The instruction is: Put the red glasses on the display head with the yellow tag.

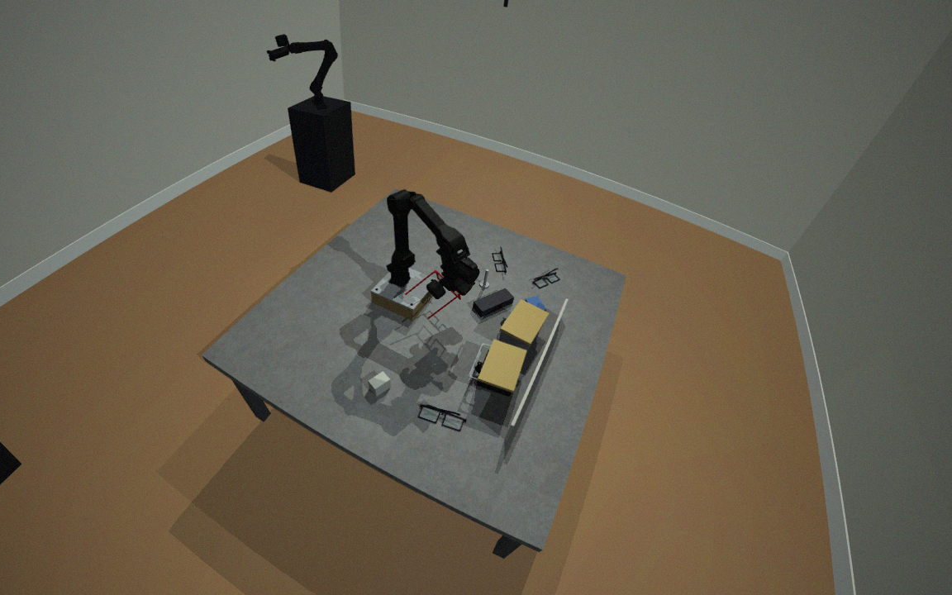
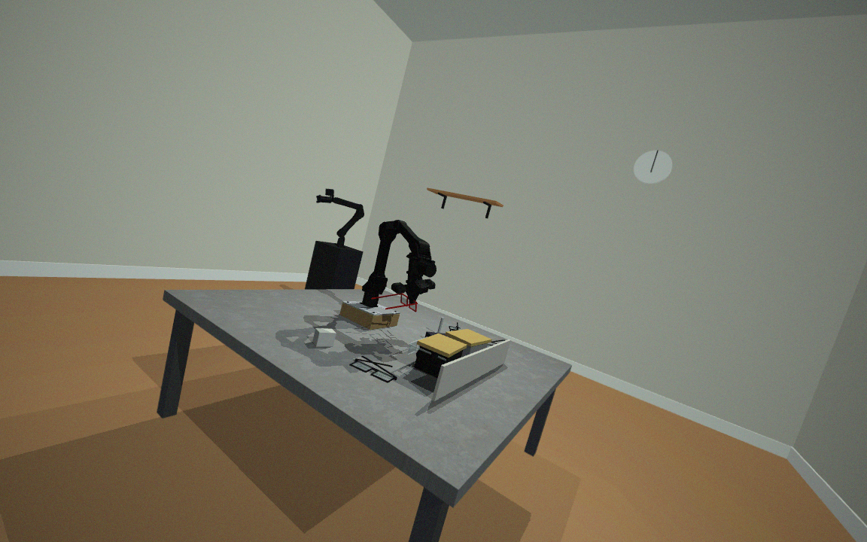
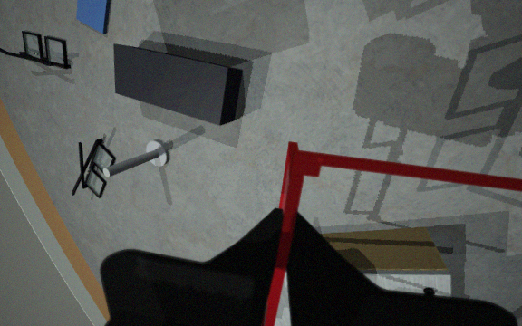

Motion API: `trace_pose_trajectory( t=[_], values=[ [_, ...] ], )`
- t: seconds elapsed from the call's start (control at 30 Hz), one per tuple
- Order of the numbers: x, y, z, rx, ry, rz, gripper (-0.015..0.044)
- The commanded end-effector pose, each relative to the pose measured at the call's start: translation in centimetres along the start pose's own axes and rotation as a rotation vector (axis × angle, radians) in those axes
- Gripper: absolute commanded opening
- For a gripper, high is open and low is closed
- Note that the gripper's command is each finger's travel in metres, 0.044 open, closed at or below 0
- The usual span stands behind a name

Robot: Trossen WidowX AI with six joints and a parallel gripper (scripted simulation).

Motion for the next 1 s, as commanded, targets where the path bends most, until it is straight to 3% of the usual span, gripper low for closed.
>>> trace_pose_trajectory(
  t=[0.0,0.97],
  values=[
    [0.4,0.5,0.9,-0.025,-0.161,0.015,0.0000],
    [0.8,4.3,10.0,-0.163,-1.558,0.159,0.0000]
  ],
)
Point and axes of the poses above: the point midway between the two fingers, 35 mm back from their tips, its own y axis out along the fingers, its own z axis across the jaws, x = y × z, the point moved 9 cm from there along -y, back along the fingers, and after that the axes turned 10 degrees about -y, right-handed, at the moved point
